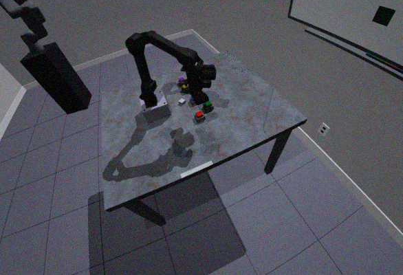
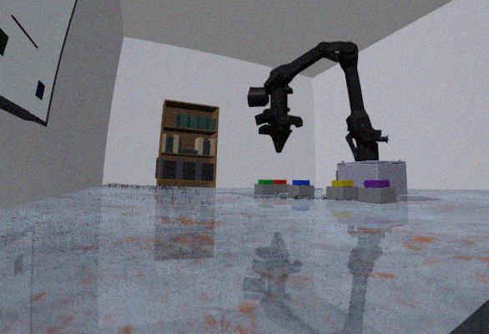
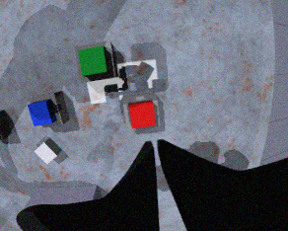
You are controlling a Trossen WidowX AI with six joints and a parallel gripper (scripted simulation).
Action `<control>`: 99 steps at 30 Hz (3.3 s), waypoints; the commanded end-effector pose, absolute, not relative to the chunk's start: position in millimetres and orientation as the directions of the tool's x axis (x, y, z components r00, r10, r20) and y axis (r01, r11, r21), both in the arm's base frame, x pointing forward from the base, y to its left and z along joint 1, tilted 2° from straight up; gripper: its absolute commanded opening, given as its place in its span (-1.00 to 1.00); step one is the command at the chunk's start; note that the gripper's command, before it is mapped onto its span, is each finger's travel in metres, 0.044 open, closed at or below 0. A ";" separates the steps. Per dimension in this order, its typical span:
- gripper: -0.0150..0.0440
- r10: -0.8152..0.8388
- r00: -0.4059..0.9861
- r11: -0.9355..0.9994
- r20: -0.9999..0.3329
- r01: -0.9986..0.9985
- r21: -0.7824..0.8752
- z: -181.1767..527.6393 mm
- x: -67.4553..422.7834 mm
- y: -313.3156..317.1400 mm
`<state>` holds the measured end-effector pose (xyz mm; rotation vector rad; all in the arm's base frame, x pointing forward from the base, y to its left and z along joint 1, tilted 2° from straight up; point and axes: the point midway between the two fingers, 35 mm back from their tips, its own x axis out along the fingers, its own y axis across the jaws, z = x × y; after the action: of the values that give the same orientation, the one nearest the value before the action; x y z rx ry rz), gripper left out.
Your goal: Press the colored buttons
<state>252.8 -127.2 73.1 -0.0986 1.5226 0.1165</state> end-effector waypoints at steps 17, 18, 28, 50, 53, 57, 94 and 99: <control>-0.42 0.017 0.041 0.988 -0.999 -0.154 0.011 0.1 252.6 -125.5; -0.42 0.017 0.041 0.988 -0.999 -0.154 0.011 -1.5 252.6 -125.5; -0.42 0.018 0.041 0.988 -0.999 -0.154 0.011 -17.9 252.9 -125.0; -0.42 0.016 0.042 0.988 -0.999 -0.152 0.010 -18.9 253.1 -125.2; -0.42 0.017 0.042 0.988 -0.999 -0.153 0.011 9.8 251.9 -125.6; -0.42 0.017 0.042 0.988 -0.999 -0.154 0.011 12.5 251.6 -125.5; -0.42 0.045 0.043 0.987 -0.998 -0.156 0.037 85.3 234.6 211.0; -0.42 0.051 0.038 0.987 -0.998 -0.154 0.044 86.0 210.6 239.7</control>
<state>220.9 228.1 85.2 -0.1015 1.5209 0.1740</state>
